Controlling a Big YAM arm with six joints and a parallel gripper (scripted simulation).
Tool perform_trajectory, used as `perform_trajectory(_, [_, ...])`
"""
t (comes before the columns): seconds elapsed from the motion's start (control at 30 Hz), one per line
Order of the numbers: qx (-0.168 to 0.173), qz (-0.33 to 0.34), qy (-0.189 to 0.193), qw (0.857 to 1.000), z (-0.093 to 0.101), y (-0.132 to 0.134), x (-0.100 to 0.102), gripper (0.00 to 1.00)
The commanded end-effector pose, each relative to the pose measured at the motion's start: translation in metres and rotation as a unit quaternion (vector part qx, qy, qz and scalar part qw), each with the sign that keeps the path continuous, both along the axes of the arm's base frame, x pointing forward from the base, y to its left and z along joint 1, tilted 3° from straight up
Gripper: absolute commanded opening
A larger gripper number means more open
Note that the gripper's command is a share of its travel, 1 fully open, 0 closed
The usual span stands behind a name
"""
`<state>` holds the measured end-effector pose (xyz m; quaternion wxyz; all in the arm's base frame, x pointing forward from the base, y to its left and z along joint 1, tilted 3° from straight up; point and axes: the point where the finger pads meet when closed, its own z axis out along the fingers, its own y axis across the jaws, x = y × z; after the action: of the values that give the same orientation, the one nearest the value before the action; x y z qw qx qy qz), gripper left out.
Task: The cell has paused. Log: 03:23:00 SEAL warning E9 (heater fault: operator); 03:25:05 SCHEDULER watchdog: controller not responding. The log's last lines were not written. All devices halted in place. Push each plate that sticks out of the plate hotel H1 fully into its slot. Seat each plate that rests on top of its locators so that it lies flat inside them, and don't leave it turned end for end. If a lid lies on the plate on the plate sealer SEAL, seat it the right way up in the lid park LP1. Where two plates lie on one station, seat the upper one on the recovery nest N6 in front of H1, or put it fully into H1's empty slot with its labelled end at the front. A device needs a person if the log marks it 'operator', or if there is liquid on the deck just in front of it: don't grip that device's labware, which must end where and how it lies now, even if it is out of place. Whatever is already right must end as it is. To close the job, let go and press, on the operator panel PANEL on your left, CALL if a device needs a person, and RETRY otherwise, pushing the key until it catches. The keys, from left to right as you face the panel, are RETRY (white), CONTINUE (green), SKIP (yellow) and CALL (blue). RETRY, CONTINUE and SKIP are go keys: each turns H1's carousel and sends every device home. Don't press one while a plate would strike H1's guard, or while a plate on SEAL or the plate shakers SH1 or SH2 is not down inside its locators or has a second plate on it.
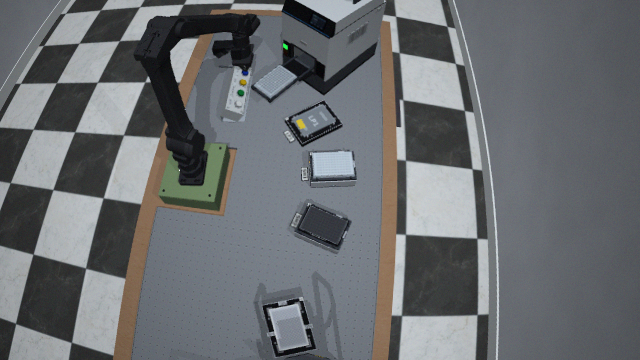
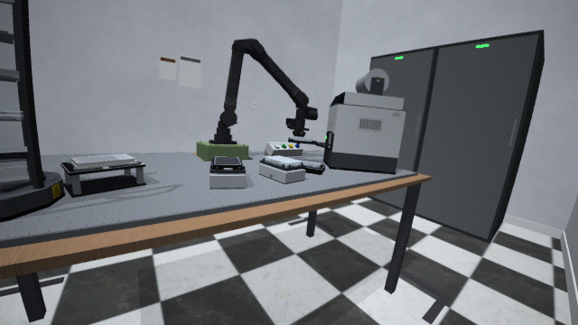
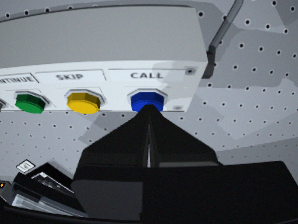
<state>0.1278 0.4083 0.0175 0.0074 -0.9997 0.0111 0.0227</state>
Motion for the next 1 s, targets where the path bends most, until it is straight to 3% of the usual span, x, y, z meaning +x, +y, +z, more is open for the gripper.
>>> perform_trajectory(0.0, [-0.001,0.001,0.001,1.0,-0.0094,0.0015,-0.0061,0.0])
perform_trajectory(0.97, [-0.001,0.001,0.002,1.0,-0.0177,-0.0008,-0.0077,0.0])
